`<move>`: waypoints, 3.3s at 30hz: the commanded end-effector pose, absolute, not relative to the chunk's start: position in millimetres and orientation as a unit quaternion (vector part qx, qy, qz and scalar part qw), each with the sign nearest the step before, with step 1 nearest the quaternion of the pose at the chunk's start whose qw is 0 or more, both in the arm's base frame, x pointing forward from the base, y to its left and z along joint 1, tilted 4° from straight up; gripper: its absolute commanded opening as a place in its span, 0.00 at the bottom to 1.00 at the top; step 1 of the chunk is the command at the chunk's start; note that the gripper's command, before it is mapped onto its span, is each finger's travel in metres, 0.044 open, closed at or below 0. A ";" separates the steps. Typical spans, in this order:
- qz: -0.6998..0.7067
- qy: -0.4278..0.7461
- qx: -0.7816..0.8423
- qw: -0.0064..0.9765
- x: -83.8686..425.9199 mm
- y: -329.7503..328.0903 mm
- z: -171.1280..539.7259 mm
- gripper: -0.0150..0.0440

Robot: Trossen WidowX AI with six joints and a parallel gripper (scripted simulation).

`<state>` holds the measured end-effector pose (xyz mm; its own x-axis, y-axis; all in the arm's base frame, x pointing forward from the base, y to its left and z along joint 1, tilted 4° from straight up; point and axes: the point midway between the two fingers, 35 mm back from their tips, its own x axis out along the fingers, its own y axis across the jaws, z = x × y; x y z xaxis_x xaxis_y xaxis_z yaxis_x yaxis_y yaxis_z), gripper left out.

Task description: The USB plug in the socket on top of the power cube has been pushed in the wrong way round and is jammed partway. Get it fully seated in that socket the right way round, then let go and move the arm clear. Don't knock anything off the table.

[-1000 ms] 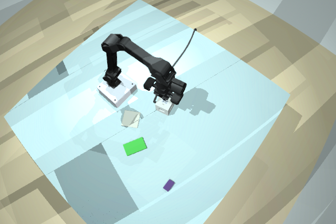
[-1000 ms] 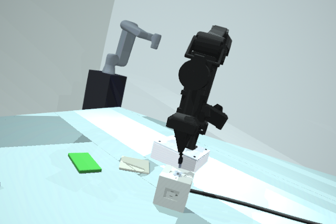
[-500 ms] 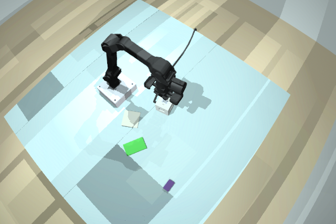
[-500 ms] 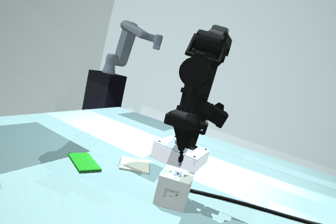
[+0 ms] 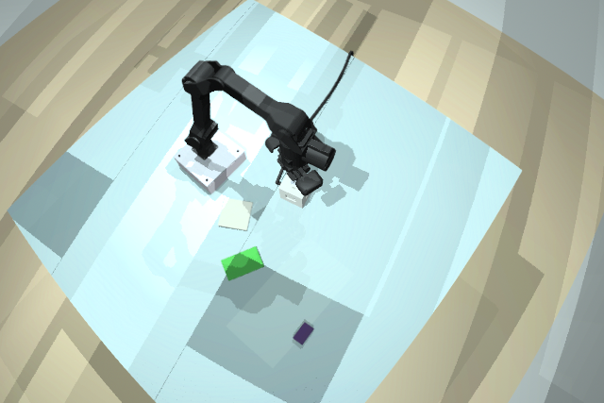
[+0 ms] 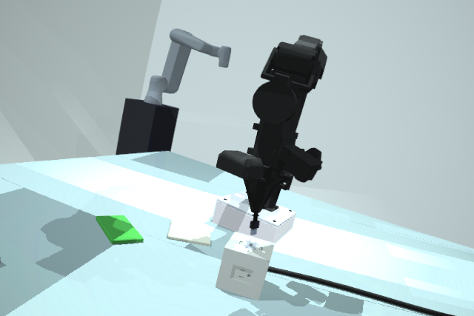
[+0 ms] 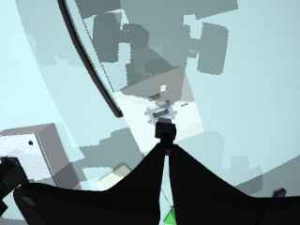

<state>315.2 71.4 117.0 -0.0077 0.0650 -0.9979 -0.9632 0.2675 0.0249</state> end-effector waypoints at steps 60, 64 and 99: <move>-0.102 0.703 0.146 0.689 315.1 71.3 116.7 0.25; -0.139 0.696 0.182 0.680 315.1 71.3 116.7 0.25; -0.431 0.564 0.463 0.531 315.1 71.3 116.7 0.25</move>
<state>315.1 71.4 117.0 -0.0079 0.0649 -0.9979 0.9612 0.2755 0.0103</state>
